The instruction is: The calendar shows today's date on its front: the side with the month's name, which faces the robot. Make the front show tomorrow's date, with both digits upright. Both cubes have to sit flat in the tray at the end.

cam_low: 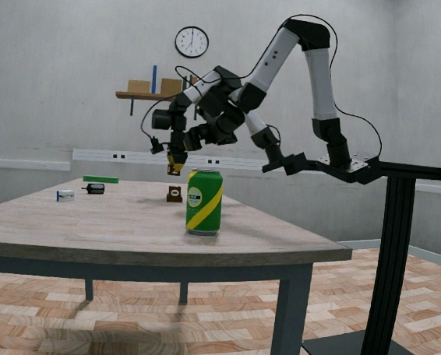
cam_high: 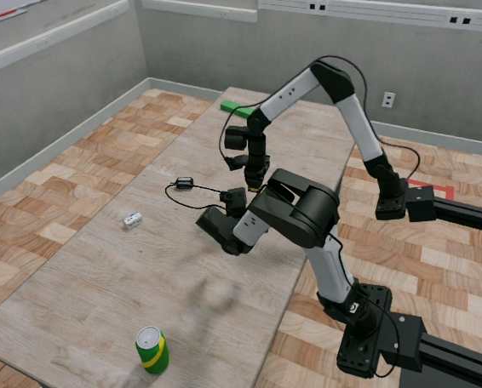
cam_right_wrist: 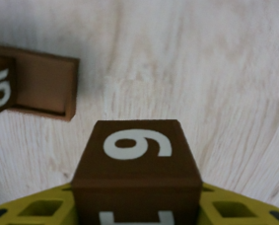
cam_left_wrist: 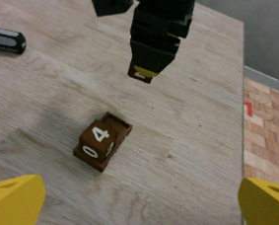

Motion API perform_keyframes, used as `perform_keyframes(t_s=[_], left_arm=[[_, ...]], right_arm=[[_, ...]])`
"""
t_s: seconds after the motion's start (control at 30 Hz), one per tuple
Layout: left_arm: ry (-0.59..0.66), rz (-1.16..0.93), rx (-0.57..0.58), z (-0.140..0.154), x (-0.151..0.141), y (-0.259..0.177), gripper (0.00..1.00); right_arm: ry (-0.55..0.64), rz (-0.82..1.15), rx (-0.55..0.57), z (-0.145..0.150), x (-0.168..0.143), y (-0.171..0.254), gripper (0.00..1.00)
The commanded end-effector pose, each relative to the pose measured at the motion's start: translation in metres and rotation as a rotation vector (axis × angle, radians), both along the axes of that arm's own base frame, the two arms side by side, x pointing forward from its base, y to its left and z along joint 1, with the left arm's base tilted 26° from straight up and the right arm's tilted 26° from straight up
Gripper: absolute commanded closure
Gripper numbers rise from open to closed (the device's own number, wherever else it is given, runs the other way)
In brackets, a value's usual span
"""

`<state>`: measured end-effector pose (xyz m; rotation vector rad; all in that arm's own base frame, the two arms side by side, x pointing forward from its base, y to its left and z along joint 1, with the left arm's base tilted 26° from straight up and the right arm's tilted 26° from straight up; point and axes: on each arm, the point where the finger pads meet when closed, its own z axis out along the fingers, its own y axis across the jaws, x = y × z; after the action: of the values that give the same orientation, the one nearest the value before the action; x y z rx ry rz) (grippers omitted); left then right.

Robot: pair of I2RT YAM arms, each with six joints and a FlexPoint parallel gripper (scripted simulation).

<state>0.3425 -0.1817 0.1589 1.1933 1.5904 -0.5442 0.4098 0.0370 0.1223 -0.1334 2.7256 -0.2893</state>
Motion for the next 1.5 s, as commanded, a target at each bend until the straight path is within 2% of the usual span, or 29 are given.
perform_keyframes(t_s=[0.0, 0.07, 0.57, 0.63, 0.8, 1.2, 1.47], left_arm=[[-0.048, -0.023, -0.004, 0.012, -0.007, 0.004, 0.00], [-0.048, -0.023, -0.004, 0.012, -0.007, 0.004, 0.00], [-0.108, -0.031, 0.015, 0.013, -0.018, 0.024, 0.00], [-0.108, -0.031, 0.015, 0.013, -0.018, 0.024, 0.00], [-0.137, -0.032, 0.024, 0.013, -0.024, 0.033, 0.00], [-0.192, -0.030, 0.040, 0.014, -0.034, 0.049, 0.00], [-0.221, -0.008, 0.042, 0.017, -0.037, 0.059, 0.00]], right_arm=[[0.070, 0.272, -0.132, -0.001, 0.004, 0.010, 0.70], [0.070, 0.272, -0.132, -0.001, 0.004, 0.010, 0.70], [0.234, 1.034, -0.466, -0.007, 0.008, 0.053, 0.70], [0.234, 1.034, -0.466, -0.007, 0.008, 0.053, 0.70], [0.266, 1.197, -0.534, -0.009, 0.009, 0.065, 0.70], [0.248, 1.223, -0.539, -0.011, 0.012, 0.073, 0.70], [0.245, 1.221, -0.534, -0.029, 0.020, 0.066, 0.70]])
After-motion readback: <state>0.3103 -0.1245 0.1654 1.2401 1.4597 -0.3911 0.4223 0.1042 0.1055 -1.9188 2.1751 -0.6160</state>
